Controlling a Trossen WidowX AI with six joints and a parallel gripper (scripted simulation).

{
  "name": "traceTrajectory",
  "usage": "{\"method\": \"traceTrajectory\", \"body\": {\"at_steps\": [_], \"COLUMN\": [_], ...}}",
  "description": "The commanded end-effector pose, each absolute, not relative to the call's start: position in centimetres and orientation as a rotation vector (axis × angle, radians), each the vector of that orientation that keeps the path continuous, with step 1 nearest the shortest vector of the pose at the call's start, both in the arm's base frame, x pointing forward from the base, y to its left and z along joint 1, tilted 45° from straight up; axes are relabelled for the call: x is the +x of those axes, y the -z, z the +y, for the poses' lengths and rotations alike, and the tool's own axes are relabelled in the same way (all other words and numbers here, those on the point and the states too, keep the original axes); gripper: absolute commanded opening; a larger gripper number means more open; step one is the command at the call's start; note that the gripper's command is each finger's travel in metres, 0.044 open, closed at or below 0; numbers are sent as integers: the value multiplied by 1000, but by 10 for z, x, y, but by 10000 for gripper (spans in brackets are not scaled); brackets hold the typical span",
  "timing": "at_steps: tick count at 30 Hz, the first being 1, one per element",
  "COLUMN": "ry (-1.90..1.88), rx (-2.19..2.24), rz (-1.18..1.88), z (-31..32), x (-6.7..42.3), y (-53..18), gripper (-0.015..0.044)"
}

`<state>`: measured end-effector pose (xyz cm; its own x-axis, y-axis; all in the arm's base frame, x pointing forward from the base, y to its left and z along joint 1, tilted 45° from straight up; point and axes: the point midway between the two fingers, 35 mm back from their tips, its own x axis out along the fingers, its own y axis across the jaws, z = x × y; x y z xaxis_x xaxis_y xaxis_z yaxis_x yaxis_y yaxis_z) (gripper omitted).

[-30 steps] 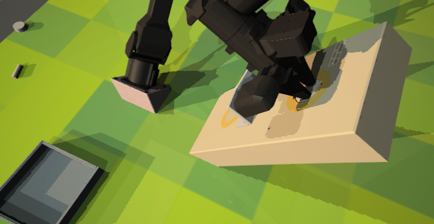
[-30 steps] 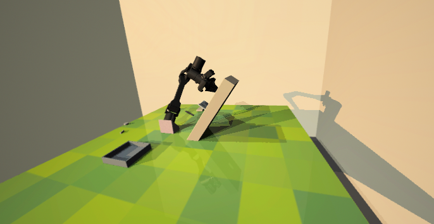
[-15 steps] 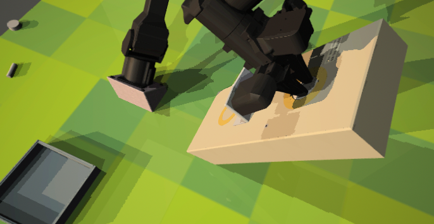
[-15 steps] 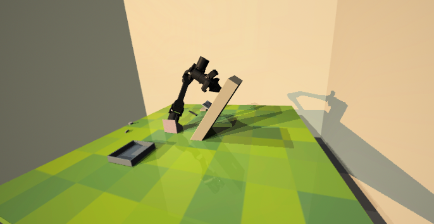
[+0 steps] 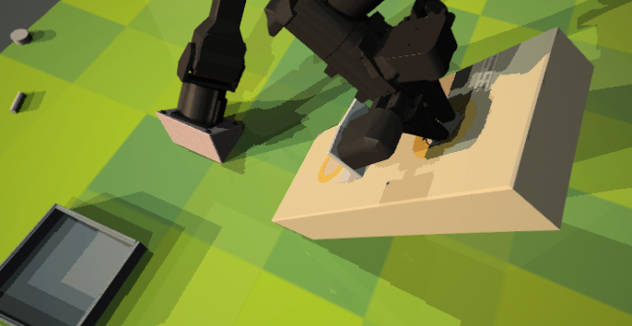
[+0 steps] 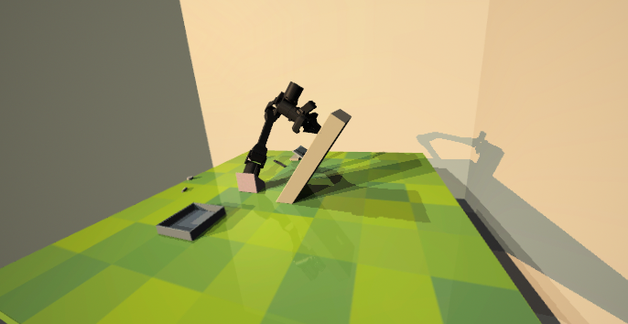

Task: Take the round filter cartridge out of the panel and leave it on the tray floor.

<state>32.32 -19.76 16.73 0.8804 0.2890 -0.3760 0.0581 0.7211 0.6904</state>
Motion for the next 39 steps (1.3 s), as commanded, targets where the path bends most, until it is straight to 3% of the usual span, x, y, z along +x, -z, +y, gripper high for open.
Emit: {"method": "traceTrajectory", "body": {"at_steps": [1,39], "ry": [-133,184], "rx": [760,1897], "rz": [490,573], "z": [-197,-192], "x": [324,330], "y": [-167,-162], "gripper": [10,0]}}
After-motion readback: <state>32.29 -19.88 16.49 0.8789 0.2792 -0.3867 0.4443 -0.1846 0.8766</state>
